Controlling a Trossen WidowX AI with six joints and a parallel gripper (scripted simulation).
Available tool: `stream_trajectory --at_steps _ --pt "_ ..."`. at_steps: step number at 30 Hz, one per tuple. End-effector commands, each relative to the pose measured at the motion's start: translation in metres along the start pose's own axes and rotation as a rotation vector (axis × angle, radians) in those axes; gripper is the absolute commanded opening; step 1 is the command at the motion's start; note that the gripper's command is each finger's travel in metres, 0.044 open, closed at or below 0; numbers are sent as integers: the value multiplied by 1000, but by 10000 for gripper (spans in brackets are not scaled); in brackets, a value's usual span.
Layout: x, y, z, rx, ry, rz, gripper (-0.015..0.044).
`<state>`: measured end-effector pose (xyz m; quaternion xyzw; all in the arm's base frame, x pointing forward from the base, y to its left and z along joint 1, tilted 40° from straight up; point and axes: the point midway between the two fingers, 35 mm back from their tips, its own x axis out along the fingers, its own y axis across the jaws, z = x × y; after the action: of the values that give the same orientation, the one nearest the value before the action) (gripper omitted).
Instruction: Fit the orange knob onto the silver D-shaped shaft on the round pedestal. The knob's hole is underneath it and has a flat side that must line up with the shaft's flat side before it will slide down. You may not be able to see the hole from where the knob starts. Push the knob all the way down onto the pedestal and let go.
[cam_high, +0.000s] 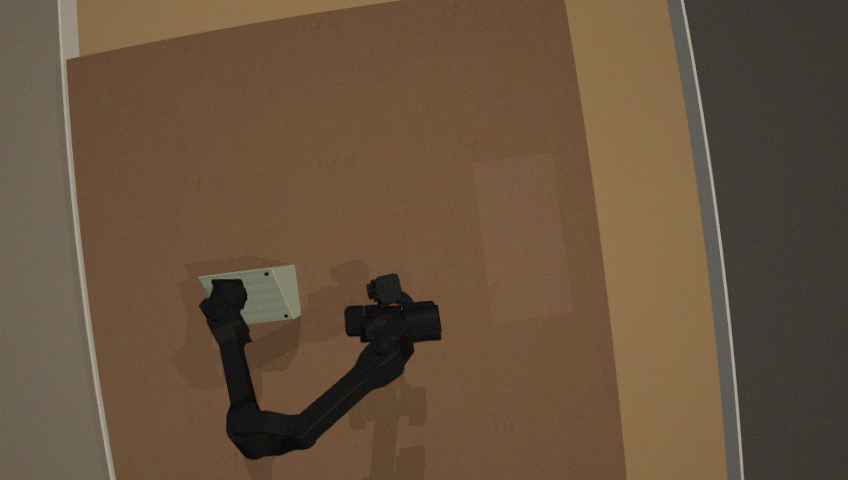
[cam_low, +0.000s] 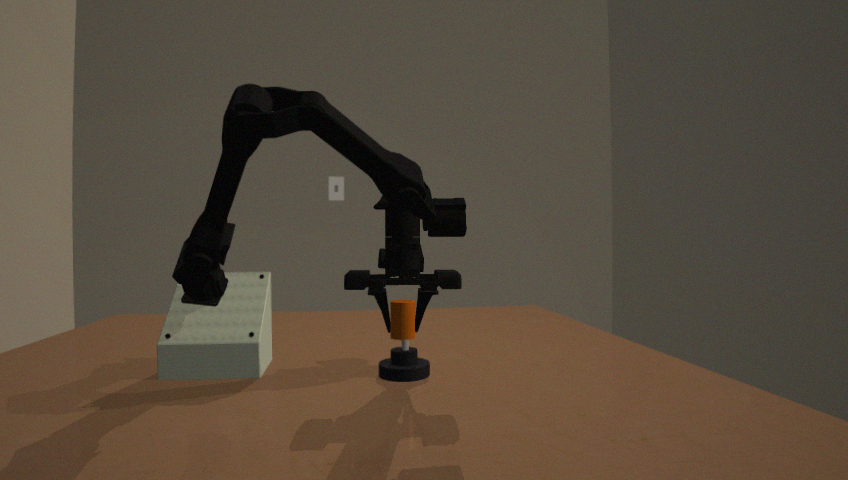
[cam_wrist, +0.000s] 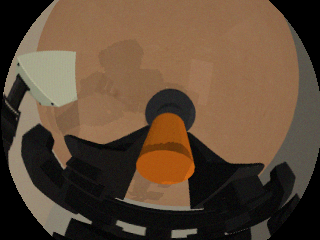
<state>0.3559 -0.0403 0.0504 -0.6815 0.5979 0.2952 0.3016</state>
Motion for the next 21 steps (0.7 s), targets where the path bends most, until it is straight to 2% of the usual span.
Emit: stream_trajectory --at_steps 1,21 --pt "-2 0 0 -36 2 -6 0" --pt "2 -2 0 -36 3 -6 0"
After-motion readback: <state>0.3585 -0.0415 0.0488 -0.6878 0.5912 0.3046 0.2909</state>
